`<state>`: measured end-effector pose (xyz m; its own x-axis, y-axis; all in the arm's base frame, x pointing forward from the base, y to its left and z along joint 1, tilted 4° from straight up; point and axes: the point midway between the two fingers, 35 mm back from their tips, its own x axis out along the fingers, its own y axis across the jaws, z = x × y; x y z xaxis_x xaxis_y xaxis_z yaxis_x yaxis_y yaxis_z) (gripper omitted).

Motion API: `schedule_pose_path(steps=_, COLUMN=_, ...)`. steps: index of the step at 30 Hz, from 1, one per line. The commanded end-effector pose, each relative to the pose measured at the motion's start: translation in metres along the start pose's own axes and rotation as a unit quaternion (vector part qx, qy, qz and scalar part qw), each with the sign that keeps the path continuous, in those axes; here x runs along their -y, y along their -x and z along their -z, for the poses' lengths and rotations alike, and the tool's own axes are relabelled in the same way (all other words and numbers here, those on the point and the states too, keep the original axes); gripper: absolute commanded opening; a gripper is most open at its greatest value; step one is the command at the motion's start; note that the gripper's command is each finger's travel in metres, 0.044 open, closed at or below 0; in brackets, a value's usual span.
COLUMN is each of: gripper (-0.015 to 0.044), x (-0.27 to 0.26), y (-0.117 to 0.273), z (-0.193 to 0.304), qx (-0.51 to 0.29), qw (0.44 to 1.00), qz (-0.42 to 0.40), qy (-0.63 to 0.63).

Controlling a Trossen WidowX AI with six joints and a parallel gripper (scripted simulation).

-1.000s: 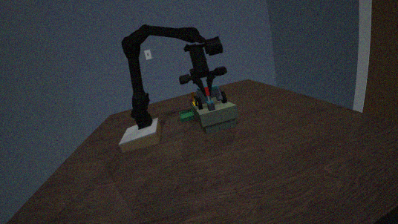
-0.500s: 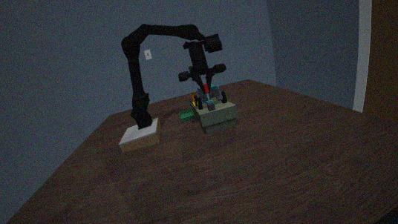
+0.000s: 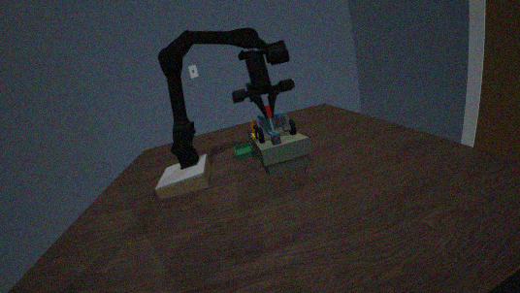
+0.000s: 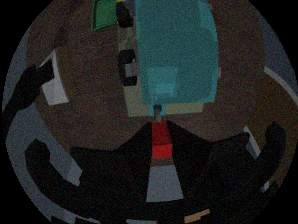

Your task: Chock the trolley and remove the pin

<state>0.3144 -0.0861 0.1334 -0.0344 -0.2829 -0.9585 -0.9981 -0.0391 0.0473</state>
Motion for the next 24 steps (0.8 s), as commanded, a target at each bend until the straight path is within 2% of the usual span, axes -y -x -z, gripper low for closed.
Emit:
schedule_pose_path(steps=1, gripper=0.0, x=0.001, y=0.004, z=0.002, qx=-0.003, qw=1.0, qz=0.001, qy=-0.003)
schedule_pose_path(steps=24, gripper=0.0, x=0.001, y=0.006, z=0.031, qx=-0.004, qw=1.0, qz=0.001, qy=-0.003)
